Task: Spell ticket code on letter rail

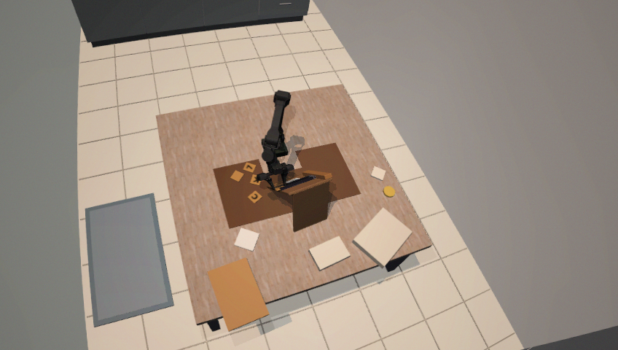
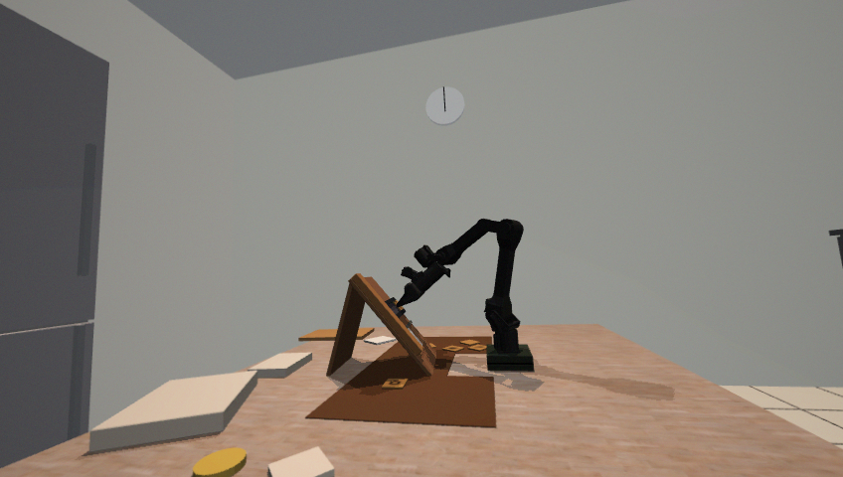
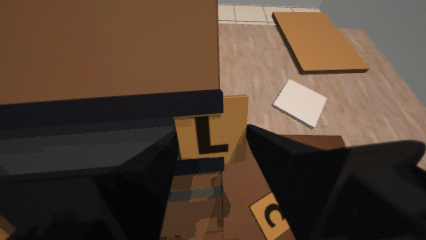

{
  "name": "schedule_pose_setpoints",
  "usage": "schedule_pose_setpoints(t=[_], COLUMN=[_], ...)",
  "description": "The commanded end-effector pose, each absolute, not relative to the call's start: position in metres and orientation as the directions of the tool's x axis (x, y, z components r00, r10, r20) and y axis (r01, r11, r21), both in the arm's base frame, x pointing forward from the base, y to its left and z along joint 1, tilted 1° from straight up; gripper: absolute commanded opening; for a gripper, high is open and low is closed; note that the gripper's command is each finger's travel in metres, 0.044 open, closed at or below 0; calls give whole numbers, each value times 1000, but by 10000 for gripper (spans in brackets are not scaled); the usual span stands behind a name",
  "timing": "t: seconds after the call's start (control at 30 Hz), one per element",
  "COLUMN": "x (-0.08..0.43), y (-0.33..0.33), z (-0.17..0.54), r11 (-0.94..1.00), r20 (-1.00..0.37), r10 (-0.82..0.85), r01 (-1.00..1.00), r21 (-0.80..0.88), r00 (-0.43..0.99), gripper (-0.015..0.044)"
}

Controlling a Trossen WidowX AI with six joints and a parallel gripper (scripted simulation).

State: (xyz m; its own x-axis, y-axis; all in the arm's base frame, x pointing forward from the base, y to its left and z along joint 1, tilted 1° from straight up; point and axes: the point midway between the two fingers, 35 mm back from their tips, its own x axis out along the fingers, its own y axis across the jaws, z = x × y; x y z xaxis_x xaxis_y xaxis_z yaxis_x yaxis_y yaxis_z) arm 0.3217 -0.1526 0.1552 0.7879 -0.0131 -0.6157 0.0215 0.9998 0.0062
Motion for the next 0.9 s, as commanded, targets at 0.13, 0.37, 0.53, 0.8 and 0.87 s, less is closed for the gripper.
schedule_pose_setpoints(t=[0.13,0.37,0.53,0.8,0.87], x=[321,321,321,322,322], y=[-148,-144,-143,-141,-139], z=[154,154,154,155,155], r11=[1000,1000,1000,1000,1000], r20=[-618,-618,-618,-618,-618], r10=[-16,-15,-15,-15,-15], r01=[27,27,27,27,27], r21=[10,10,10,10,10], r00=[786,786,786,786,786], gripper=[0,0,0,0,0])
